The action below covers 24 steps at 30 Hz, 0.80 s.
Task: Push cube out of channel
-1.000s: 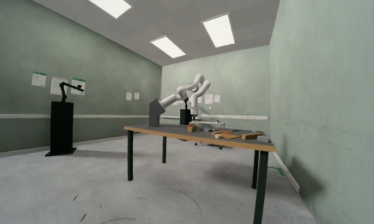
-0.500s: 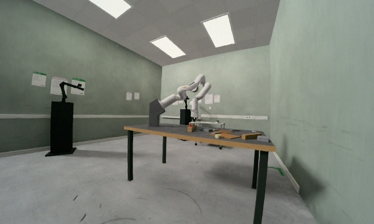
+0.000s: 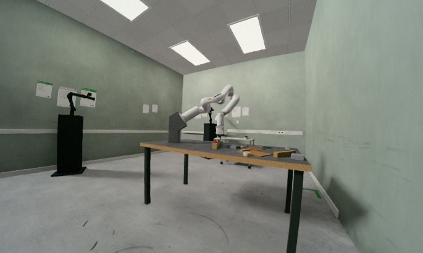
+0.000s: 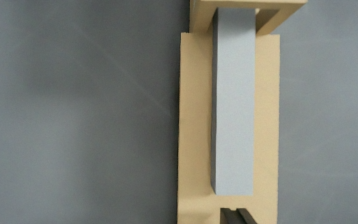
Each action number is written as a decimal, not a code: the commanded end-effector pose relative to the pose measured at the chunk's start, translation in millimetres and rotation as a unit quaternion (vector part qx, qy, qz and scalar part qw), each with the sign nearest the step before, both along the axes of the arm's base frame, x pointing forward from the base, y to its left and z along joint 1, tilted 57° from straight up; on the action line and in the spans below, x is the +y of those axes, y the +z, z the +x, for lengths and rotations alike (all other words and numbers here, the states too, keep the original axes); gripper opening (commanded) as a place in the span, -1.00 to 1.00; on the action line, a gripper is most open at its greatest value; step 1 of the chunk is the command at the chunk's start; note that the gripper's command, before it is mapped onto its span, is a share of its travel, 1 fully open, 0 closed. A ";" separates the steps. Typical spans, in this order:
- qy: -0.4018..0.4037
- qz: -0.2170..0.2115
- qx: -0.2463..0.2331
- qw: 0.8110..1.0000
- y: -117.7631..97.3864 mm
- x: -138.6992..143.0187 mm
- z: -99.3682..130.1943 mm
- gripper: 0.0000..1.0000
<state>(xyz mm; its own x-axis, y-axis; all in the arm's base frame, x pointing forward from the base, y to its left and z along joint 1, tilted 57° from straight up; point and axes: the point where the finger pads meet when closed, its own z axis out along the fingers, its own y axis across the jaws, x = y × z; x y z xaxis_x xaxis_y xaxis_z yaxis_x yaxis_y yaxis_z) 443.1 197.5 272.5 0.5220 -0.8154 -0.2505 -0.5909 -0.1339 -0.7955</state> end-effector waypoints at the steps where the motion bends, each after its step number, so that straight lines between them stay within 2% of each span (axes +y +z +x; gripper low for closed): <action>1: 0.000 0.000 0.000 1.000 -3.5 3.7 4.3 -1.00; 24: 0.000 0.000 0.000 1.000 -8.5 -8.3 13.6 -1.00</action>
